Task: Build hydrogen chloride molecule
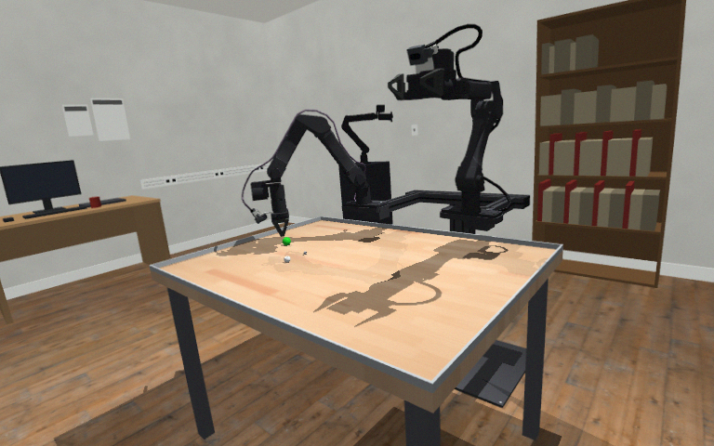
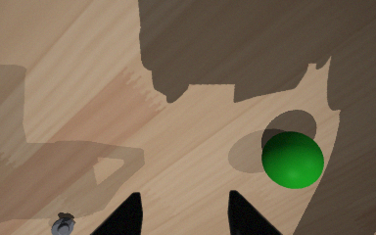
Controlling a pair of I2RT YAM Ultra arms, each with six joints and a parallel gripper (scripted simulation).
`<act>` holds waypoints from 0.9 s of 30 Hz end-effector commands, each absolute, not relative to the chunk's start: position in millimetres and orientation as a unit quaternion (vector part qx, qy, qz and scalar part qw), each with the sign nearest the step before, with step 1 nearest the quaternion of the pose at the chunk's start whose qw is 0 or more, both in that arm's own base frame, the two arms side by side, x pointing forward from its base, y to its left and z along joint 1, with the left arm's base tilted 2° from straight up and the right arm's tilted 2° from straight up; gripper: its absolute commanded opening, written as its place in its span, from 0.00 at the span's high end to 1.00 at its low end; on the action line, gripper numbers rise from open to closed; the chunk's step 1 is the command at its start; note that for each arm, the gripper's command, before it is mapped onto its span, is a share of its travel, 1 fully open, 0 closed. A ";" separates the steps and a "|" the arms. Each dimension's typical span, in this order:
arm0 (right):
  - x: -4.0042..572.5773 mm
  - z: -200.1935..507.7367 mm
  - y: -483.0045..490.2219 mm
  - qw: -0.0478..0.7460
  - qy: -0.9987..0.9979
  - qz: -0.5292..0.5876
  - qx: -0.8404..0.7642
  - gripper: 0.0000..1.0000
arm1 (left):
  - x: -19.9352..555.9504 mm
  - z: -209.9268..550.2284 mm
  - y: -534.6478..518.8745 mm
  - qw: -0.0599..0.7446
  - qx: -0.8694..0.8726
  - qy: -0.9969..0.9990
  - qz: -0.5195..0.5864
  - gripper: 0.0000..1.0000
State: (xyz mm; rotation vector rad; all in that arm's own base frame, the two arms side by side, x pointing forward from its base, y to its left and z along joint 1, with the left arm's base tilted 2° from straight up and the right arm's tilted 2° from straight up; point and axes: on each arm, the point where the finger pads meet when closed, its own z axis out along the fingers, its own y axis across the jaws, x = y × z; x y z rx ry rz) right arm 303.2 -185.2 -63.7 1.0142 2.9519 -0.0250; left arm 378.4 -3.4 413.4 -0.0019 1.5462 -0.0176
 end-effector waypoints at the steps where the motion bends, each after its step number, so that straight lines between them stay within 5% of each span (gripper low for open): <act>1: 320.7 -53.8 -184.0 0.018 0.941 -0.016 0.339 0.58 | 365.6 446.8 -7.9 0.743 0.006 0.669 -0.011 0.00; 27: 410.5 -54.0 -41.6 0.027 0.966 -0.017 0.256 0.58 | 365.6 446.8 -7.9 0.743 0.006 0.669 -0.011 0.00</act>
